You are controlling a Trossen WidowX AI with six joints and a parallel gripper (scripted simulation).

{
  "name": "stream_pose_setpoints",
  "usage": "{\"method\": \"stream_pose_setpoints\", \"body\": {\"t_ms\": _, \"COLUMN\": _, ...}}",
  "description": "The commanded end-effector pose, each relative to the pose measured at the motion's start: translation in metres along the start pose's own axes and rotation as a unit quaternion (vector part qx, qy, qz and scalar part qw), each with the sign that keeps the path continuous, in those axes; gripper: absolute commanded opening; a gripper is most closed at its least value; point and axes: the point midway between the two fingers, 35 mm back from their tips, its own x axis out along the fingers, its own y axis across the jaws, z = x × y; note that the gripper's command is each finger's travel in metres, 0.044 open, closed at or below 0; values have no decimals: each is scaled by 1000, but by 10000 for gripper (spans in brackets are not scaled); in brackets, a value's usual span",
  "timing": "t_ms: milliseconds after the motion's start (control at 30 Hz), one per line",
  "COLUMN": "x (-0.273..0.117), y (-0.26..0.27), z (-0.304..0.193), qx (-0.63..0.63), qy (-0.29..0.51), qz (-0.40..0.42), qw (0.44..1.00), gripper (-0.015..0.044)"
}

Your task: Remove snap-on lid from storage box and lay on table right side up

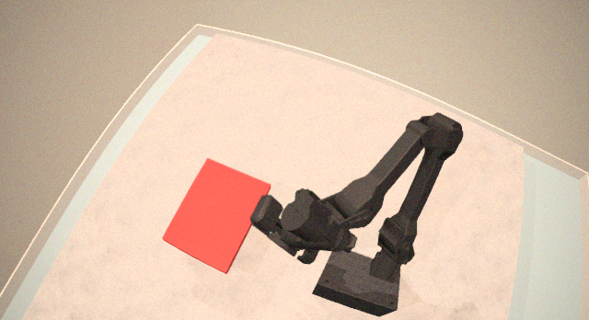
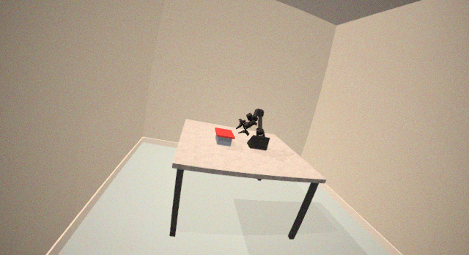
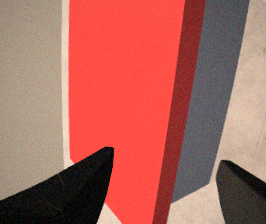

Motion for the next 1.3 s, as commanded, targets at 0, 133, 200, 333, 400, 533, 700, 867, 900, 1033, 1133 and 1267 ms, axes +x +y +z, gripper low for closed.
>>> {"method": "stream_pose_setpoints", "body": {"t_ms": 0, "x": 7, "y": -3, "z": -2, "qx": -5, "qy": 2, "qz": -4, "qw": 1000, "gripper": 235}}
{"method": "stream_pose_setpoints", "body": {"t_ms": 133, "x": 14, "y": -3, "z": -2, "qx": -5, "qy": 2, "qz": -5, "qw": 1000, "gripper": 235}}
{"method": "stream_pose_setpoints", "body": {"t_ms": 200, "x": 17, "y": -3, "z": -2, "qx": -5, "qy": 2, "qz": -6, "qw": 1000, "gripper": 235}}
{"method": "stream_pose_setpoints", "body": {"t_ms": 333, "x": 23, "y": -3, "z": -3, "qx": -5, "qy": 2, "qz": -6, "qw": 1000, "gripper": 235}}
{"method": "stream_pose_setpoints", "body": {"t_ms": 400, "x": 26, "y": -3, "z": -3, "qx": -5, "qy": 2, "qz": -6, "qw": 1000, "gripper": 235}}
{"method": "stream_pose_setpoints", "body": {"t_ms": 533, "x": 33, "y": -3, "z": -3, "qx": -5, "qy": 2, "qz": -5, "qw": 1000, "gripper": 235}}
{"method": "stream_pose_setpoints", "body": {"t_ms": 700, "x": 41, "y": -3, "z": -2, "qx": -5, "qy": 2, "qz": -5, "qw": 1000, "gripper": 235}}
{"method": "stream_pose_setpoints", "body": {"t_ms": 867, "x": 49, "y": -3, "z": -1, "qx": -5, "qy": 1, "qz": -3, "qw": 1000, "gripper": 235}}
{"method": "stream_pose_setpoints", "body": {"t_ms": 900, "x": 51, "y": -3, "z": -1, "qx": -5, "qy": 1, "qz": -3, "qw": 1000, "gripper": 235}}
{"method": "stream_pose_setpoints", "body": {"t_ms": 1033, "x": 57, "y": -3, "z": 0, "qx": -5, "qy": 0, "qz": -1, "qw": 1000, "gripper": 235}}
{"method": "stream_pose_setpoints", "body": {"t_ms": 1133, "x": 62, "y": -3, "z": 1, "qx": -6, "qy": -1, "qz": 0, "qw": 1000, "gripper": 235}}
{"method": "stream_pose_setpoints", "body": {"t_ms": 1267, "x": 64, "y": -3, "z": 2, "qx": -6, "qy": -2, "qz": 1, "qw": 1000, "gripper": 209}}
